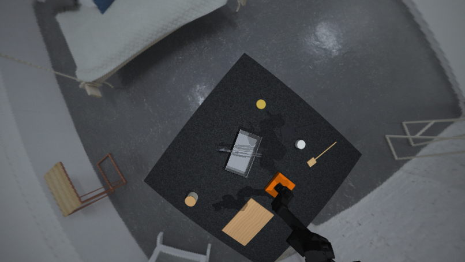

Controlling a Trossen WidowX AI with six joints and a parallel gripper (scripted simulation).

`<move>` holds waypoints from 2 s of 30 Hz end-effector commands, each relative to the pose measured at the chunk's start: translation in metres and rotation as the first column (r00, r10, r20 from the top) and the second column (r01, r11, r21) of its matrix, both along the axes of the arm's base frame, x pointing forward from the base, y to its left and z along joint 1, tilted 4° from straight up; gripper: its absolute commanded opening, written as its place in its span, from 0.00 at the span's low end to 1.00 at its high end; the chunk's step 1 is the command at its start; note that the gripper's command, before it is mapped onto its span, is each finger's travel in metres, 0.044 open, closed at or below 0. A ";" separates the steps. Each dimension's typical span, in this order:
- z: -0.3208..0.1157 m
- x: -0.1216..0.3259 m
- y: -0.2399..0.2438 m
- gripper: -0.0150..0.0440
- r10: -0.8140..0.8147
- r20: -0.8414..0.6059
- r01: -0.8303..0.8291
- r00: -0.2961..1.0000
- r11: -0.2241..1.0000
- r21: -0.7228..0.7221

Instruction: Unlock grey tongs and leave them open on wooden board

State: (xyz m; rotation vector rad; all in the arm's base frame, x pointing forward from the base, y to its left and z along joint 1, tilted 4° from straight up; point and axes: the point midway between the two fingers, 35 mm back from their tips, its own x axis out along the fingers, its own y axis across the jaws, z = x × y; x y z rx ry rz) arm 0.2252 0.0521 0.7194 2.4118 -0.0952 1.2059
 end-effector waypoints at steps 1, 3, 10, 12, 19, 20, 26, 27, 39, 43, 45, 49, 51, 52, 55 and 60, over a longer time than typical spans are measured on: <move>0.001 -0.002 0.001 0.98 0.005 0.005 -0.005 1.000 1.000 0.001; 0.003 -0.009 0.003 1.00 0.031 0.021 -0.031 0.999 0.999 0.013; 0.029 -0.079 0.009 1.00 0.171 0.201 -0.186 0.965 0.981 0.057; 0.036 -0.105 0.005 1.00 0.221 0.271 -0.250 0.937 0.965 0.074; 0.050 -0.168 -0.015 1.00 0.343 0.437 -0.434 0.832 0.892 0.125; 0.051 -0.175 -0.019 1.00 0.352 0.457 -0.453 0.817 0.882 0.129; 0.053 -0.225 -0.061 1.00 0.390 0.604 -0.591 0.695 0.789 0.170; 0.053 -0.233 -0.070 1.00 0.395 0.629 -0.616 0.670 0.768 0.174; 0.037 -0.267 -0.164 1.00 0.407 0.807 -0.850 0.427 0.485 0.206; 0.025 -0.262 -0.190 1.00 0.390 0.832 -0.885 0.395 0.404 0.231; 0.021 -0.261 -0.204 1.00 0.373 0.849 -0.901 0.373 0.364 0.236; 0.008 -0.255 -0.241 1.00 0.312 0.892 -0.930 0.327 0.273 0.245; 0.001 -0.248 -0.255 1.00 0.287 0.905 -0.941 0.314 0.225 0.254; -0.003 -0.245 -0.264 1.00 0.269 0.914 -0.946 0.304 0.201 0.256; -0.020 -0.232 -0.299 1.00 0.193 0.942 -0.961 0.274 0.103 0.258; -0.052 -0.196 -0.349 1.00 0.069 0.965 -0.964 0.254 -0.065 0.258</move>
